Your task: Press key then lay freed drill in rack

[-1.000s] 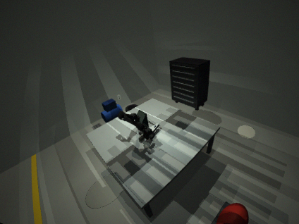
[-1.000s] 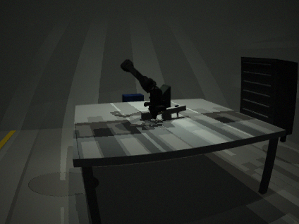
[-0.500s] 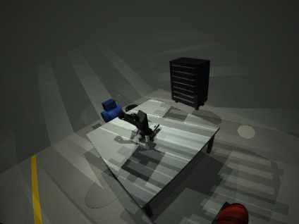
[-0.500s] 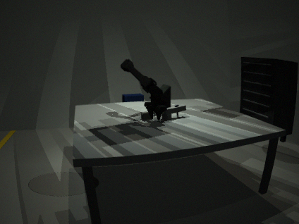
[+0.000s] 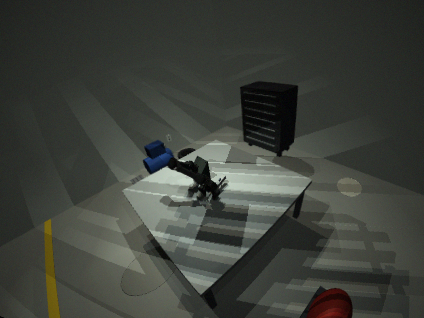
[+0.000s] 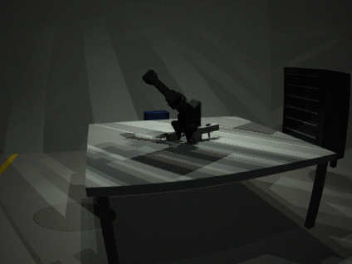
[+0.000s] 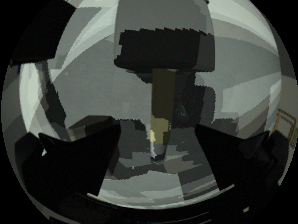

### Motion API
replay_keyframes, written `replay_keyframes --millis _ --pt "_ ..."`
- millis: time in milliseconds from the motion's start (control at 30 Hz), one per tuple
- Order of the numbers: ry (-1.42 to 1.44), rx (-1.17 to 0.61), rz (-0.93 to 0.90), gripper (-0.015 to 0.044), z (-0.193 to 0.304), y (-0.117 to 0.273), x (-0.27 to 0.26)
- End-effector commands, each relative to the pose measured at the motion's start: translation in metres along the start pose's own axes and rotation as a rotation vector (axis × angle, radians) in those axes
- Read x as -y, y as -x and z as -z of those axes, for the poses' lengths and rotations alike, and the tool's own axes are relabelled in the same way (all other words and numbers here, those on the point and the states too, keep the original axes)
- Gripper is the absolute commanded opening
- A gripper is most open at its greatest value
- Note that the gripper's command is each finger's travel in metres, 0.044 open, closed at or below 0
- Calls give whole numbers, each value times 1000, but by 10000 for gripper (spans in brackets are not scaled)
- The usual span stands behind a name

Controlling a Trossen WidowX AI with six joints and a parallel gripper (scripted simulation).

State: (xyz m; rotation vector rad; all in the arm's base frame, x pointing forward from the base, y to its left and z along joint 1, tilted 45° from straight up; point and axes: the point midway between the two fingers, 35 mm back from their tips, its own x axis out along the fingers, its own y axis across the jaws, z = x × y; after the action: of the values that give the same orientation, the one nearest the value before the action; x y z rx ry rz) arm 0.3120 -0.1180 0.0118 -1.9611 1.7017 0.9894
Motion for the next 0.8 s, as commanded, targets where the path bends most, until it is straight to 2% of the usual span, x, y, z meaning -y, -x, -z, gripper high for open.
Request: replay_keyframes --millis 0,400,767 --pt "-1 -1 -2 440 -3 -1 -1" --pt "-1 -1 -2 440 -8 -2 -2" --pt "-1 -1 2 151 -5 -1 0"
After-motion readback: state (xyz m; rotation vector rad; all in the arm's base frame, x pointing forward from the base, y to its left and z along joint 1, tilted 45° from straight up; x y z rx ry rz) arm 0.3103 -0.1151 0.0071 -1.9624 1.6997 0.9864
